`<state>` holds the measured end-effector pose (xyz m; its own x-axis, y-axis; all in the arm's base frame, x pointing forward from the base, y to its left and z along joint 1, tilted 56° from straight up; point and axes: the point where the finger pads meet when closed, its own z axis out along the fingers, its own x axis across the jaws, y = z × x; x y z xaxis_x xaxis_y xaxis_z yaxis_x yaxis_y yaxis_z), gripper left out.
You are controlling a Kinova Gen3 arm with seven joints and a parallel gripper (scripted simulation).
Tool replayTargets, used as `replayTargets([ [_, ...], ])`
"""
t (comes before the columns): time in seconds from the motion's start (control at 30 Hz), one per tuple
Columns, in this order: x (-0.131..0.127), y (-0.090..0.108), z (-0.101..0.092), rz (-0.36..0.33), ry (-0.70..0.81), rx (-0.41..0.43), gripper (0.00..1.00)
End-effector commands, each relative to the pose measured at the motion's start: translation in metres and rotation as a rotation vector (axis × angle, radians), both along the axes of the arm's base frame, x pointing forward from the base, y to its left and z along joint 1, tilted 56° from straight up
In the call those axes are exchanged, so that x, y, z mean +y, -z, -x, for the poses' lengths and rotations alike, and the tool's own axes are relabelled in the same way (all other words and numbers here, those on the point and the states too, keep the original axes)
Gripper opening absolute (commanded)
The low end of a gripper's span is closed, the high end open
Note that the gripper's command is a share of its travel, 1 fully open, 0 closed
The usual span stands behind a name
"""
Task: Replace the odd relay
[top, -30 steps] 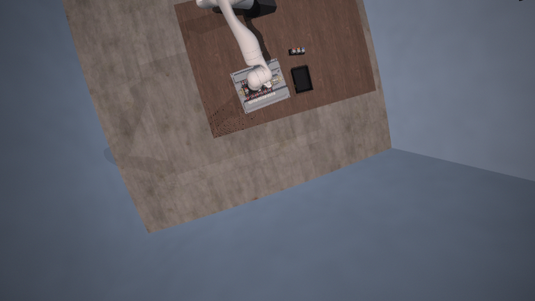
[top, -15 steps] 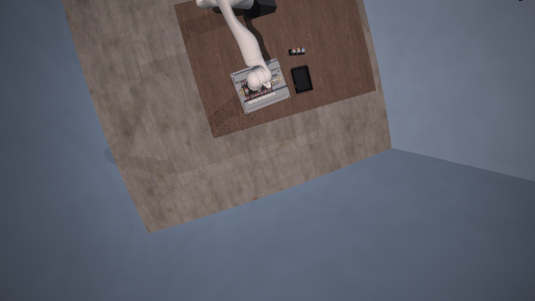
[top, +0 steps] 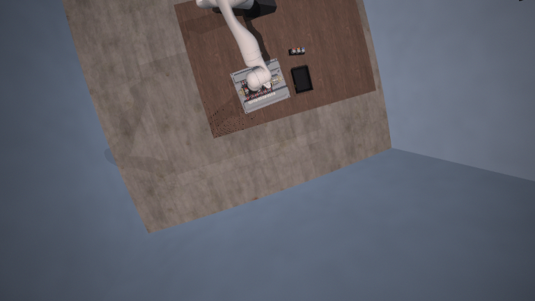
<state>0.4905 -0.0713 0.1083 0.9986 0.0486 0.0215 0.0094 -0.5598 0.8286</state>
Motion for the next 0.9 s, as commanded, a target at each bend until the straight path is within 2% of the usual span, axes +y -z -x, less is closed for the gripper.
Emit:
replayTargets([
  [0.0,-0.0021,0.0036,0.0004,-0.001,-0.004,0.005,1.00],
  [0.87,-0.0061,0.0055,-0.0004,-0.001,-0.003,0.002,1.00],
])
